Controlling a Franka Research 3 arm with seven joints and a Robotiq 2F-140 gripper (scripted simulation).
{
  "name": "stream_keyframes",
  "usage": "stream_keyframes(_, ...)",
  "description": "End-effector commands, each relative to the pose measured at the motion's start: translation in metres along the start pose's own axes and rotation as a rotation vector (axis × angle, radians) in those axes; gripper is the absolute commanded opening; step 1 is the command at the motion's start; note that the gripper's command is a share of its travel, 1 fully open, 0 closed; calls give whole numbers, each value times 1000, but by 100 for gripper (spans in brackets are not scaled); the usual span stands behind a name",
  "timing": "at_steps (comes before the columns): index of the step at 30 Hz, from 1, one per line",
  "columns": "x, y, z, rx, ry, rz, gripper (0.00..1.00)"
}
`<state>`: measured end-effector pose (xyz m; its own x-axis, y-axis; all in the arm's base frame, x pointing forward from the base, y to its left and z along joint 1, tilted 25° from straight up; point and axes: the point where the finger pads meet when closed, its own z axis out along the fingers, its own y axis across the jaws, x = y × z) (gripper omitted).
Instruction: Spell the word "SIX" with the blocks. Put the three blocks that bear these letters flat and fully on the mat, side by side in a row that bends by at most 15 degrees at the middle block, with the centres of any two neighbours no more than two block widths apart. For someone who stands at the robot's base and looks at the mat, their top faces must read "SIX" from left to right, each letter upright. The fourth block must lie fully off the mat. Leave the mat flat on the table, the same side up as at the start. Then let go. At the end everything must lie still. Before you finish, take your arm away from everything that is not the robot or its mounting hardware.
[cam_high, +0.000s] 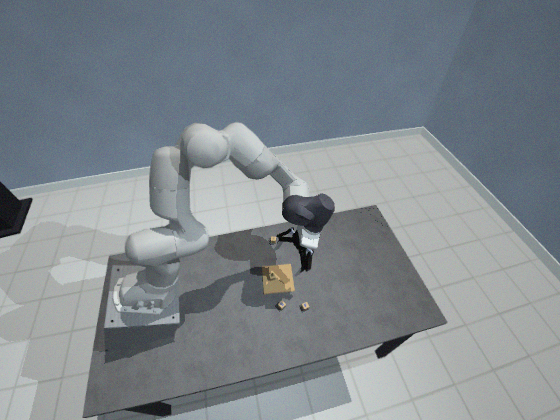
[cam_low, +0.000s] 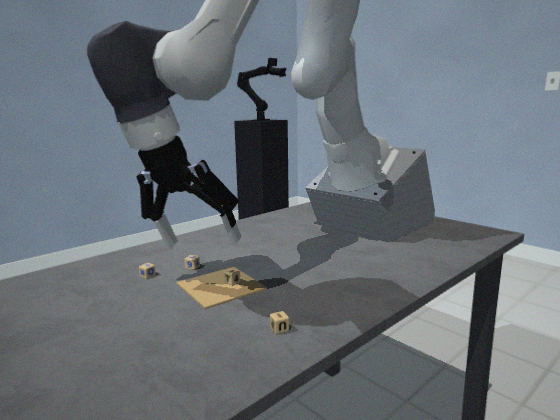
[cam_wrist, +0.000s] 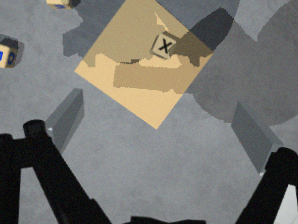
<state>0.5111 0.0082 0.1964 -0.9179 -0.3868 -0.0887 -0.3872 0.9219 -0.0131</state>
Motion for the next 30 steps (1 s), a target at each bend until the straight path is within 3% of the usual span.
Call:
stream_keyframes(1, -1, -2, -6, -1, 14, -138, 100)
stream_keyframes(30, -30, -12, -61, -19, 28, -628, 100)
